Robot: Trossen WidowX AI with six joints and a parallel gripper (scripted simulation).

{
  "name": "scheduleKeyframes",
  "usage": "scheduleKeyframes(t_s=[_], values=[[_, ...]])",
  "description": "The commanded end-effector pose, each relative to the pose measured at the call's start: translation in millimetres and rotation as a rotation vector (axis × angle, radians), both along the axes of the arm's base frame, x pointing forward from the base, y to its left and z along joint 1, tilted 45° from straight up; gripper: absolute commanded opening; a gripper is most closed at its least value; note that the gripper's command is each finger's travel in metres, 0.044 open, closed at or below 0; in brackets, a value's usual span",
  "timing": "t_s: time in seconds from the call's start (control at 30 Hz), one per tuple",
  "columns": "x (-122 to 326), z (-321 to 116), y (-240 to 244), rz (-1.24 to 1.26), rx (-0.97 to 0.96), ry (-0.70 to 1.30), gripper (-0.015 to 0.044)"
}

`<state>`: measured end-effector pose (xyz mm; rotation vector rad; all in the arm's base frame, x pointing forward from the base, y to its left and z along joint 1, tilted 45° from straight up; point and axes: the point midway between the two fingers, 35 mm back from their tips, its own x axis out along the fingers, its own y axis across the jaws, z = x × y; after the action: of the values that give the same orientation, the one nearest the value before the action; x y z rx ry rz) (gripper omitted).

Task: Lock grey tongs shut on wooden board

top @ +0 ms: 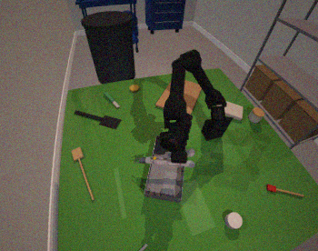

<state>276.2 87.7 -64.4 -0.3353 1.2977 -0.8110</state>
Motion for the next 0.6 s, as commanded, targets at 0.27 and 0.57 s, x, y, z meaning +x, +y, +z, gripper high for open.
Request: scheduleKeyframes(t_s=[0.27,0.57], values=[[-2.3,-6.4,-8.1,0.001,-0.009,0.008,-0.0150],[3.5,-13.5,1.0,0.001,-0.008,0.008,-0.0150]])
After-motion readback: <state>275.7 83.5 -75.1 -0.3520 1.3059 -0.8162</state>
